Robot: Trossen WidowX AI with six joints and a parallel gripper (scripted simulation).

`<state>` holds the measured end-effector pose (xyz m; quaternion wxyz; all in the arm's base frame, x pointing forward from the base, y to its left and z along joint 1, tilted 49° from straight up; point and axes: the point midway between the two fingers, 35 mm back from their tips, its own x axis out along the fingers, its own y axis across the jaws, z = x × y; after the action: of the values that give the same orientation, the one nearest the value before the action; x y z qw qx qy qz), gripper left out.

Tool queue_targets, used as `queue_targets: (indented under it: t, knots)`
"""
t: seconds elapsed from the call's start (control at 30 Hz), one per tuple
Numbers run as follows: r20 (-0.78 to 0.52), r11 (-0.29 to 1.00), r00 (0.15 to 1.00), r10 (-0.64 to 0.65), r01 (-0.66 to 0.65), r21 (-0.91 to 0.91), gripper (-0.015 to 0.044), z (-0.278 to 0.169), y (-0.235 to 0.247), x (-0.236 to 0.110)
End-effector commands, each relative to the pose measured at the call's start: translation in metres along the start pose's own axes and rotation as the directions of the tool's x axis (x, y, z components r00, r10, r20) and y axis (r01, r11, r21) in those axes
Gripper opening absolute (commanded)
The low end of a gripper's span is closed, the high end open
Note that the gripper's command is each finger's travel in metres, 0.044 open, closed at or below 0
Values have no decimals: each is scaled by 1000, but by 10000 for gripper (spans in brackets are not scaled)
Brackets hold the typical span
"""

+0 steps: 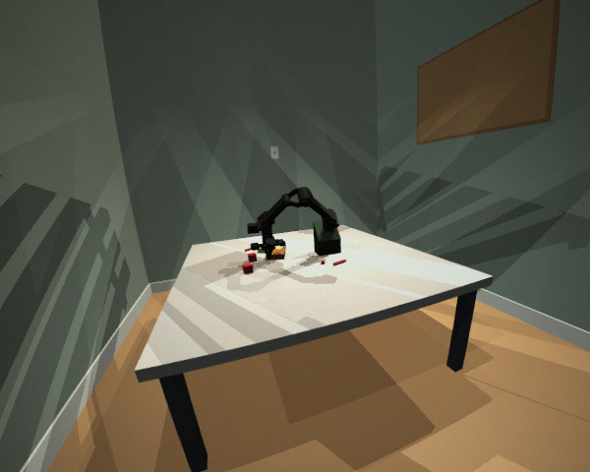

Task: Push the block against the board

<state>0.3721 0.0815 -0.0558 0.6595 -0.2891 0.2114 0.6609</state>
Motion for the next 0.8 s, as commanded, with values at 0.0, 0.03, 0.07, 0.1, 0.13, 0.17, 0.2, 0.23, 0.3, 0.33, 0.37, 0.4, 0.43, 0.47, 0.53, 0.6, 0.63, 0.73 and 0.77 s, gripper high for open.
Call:
queue_targets:
  t: [0.0,0.03,0.07,0.1,0.13,0.17,0.2,0.23,0.3,0.33,0.37,0.4,0.43,0.47,0.53,0.6,0.63,0.73,0.77]
  knots:
    - [-6,1000,1000,8,-8,5,0,-7,3,2]
    - [-6,1000,1000,8,-8,5,0,-8,3,2]
    - [-6,1000,1000,8,-8,5,0,-9,3,2]
    - [-6,1000,1000,8,-8,5,0,-9,3,2]
    - [-6,1000,1000,8,-8,5,0,-10,4,2]
    - [-6,1000,1000,8,-8,5,0,-11,4,2]
    - [-6,1000,1000,8,-8,5,0,-12,4,2]
    - [-6,1000,1000,8,-8,5,0,-13,4,2]
    - [-7,1000,1000,8,-8,5,0,-14,4,2]
    - [-7,1000,1000,8,-8,5,0,-14,4,2]
    - [-7,1000,1000,8,-8,5,0,-13,4,2]
    - [-6,1000,1000,8,-8,5,0,-13,4,2]
    - [-6,1000,1000,8,-8,5,0,-12,4,2]
    - [-6,1000,1000,8,-8,5,0,-10,4,2]
    - [-6,1000,1000,8,-8,5,0,-7,3,2]
    - [-6,1000,1000,8,-8,5,0,-4,3,2]
    - [-6,1000,1000,8,-8,5,0,-2,3,2]
    - [-5,1000,1000,8,-8,5,0,2,2,2]
    - [-5,1000,1000,8,-8,5,0,4,2,2]
